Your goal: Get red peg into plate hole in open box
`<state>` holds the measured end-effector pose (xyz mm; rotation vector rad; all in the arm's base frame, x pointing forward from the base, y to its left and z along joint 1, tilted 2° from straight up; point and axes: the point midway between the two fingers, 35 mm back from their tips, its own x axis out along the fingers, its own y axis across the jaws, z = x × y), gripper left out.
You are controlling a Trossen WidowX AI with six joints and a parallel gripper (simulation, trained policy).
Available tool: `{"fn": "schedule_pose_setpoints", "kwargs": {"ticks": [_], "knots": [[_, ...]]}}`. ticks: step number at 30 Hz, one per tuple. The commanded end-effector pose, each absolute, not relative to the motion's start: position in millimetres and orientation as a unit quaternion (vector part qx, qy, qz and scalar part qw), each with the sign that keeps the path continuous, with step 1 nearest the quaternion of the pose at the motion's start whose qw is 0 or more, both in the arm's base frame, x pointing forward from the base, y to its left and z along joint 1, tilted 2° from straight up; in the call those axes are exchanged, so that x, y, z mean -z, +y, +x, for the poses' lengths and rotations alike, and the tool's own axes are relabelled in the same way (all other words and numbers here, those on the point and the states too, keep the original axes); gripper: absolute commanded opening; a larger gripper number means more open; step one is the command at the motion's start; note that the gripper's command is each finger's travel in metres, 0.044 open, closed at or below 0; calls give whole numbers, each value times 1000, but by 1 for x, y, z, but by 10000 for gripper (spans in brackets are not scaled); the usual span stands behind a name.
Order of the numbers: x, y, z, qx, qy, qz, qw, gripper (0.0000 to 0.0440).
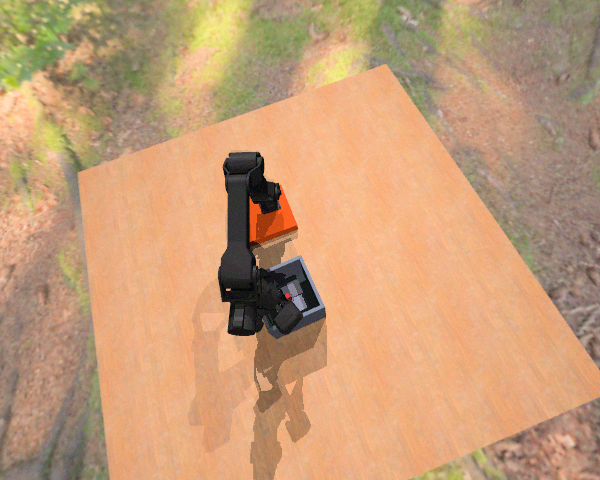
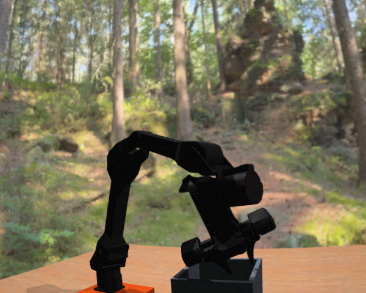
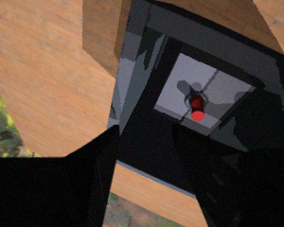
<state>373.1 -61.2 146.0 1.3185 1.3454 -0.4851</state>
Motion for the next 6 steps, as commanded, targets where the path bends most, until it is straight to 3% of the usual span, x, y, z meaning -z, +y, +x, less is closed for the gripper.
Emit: {"fn": "schedule_pose_setpoints", "kwargs": {"ticks": [1, 6], "knots": [[-148, -63, 377, 193, 572, 562, 566, 215], [-148, -66, 382, 181, 571, 562, 570, 211]]}}
